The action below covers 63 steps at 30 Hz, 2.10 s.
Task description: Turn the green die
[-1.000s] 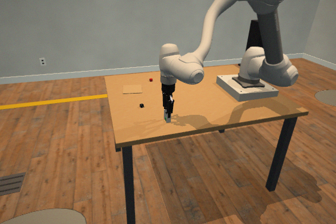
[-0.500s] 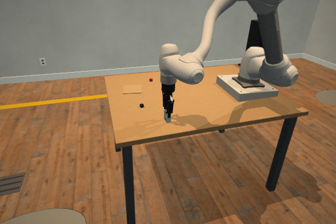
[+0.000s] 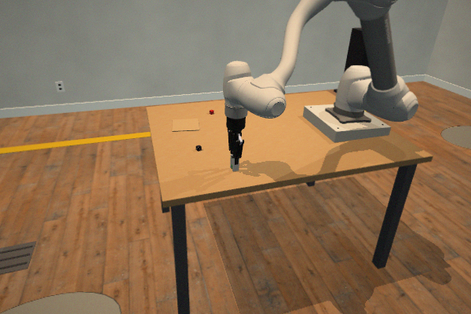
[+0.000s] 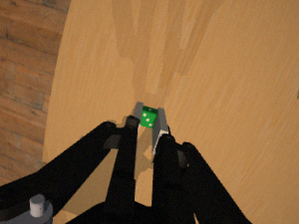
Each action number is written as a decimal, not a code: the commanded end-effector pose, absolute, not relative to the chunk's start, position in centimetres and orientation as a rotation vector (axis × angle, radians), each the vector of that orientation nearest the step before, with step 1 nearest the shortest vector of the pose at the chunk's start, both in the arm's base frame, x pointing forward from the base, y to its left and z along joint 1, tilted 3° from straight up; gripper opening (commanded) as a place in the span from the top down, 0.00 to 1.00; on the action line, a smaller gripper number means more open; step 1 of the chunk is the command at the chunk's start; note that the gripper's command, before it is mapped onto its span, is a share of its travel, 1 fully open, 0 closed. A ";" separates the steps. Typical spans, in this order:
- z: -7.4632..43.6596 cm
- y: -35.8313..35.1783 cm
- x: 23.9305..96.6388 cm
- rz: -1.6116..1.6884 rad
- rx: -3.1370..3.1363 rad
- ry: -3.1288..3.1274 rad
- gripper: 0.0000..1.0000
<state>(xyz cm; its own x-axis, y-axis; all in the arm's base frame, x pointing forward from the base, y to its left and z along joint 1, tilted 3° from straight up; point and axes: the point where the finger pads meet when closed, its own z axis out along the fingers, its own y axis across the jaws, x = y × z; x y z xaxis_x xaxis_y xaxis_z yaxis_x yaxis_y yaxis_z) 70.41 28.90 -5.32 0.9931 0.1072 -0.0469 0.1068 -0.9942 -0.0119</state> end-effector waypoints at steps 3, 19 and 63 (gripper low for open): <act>-5.3 28.9 70.4 0.074 -3.127 -0.168 0.82; -5.3 28.9 70.4 0.074 -3.127 -0.168 0.82; 4.7 28.8 70.9 0.074 -3.127 -0.168 0.82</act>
